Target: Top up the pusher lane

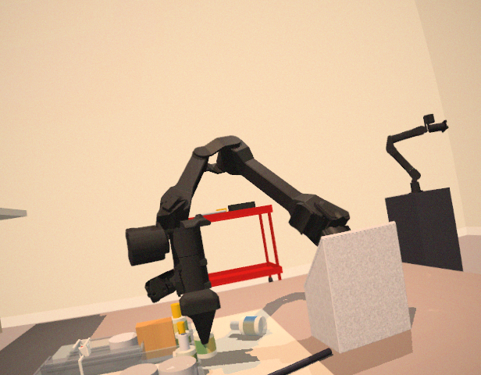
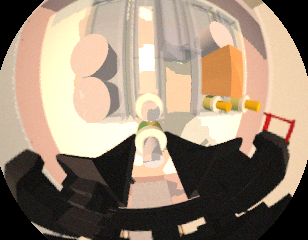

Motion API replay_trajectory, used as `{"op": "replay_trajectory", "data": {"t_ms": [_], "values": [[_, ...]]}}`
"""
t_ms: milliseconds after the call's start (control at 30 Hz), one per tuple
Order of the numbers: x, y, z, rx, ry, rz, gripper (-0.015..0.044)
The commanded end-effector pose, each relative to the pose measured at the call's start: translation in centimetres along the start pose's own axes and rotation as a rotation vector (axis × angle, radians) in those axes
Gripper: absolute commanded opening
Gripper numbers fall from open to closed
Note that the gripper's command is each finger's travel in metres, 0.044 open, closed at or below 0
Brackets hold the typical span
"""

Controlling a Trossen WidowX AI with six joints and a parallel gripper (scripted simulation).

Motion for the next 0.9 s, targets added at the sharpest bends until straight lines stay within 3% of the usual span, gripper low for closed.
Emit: {"op": "replay_trajectory", "data": {"t_ms": [0,867], "values": [[-0.16,0.43,-0.11,-0.008,-0.005,0.004,0.0000],[-0.37,1.29,-0.12,-0.009,-0.005,0.004,0.0000]]}}
Point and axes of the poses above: the point midway between the two fingers, 35 mm back from their tips, its own z axis out along the fingers, its own x axis across the jaws, y = z × x, the point moved 9 cm from there along -z, back along the fingers, and after that the axes turned 11 degrees about -z, right-handed, at the moved point
